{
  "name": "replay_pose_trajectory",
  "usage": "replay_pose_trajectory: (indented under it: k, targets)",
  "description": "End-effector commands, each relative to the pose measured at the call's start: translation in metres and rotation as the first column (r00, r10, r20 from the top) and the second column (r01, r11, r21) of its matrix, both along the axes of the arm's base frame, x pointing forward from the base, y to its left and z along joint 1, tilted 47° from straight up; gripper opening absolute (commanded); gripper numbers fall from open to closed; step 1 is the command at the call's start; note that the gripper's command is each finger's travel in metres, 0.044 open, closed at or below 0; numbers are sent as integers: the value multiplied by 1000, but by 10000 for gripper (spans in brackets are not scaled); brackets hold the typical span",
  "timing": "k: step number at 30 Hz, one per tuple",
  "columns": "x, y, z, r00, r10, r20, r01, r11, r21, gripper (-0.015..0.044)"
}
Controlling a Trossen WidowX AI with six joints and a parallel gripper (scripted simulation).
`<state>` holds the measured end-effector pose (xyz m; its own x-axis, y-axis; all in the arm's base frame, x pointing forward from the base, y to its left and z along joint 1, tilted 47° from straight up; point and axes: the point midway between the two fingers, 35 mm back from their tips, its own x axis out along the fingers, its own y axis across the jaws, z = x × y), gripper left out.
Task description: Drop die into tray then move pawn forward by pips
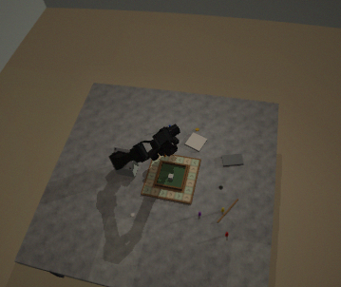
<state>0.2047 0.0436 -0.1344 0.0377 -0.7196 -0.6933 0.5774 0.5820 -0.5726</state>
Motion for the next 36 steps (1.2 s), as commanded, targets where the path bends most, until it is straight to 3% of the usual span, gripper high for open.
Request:
replay_pose_trajectory:
  k: [1, 11, 21, 28, 32, 36]
  targets:
    - [-1, -4, -3, 1000, 5, -4, -5, 1000, -5, 0]
    - [0, -15, -12, 1000, 5, -4, -5, 1000, -6, 0]
    - [2, -7, -7, 1000, 1, 4, -1, 1000, 2, 263]
    - [0, 27, 25, 1000, 5, -4, -5, 1000, -3, 440]
    - [-1, 27, 33, 999, 28, -29, -29, 1000, -4, 440]
    - [-10, 24, 78, 970, 167, -177, -169, 986, 2, 440]
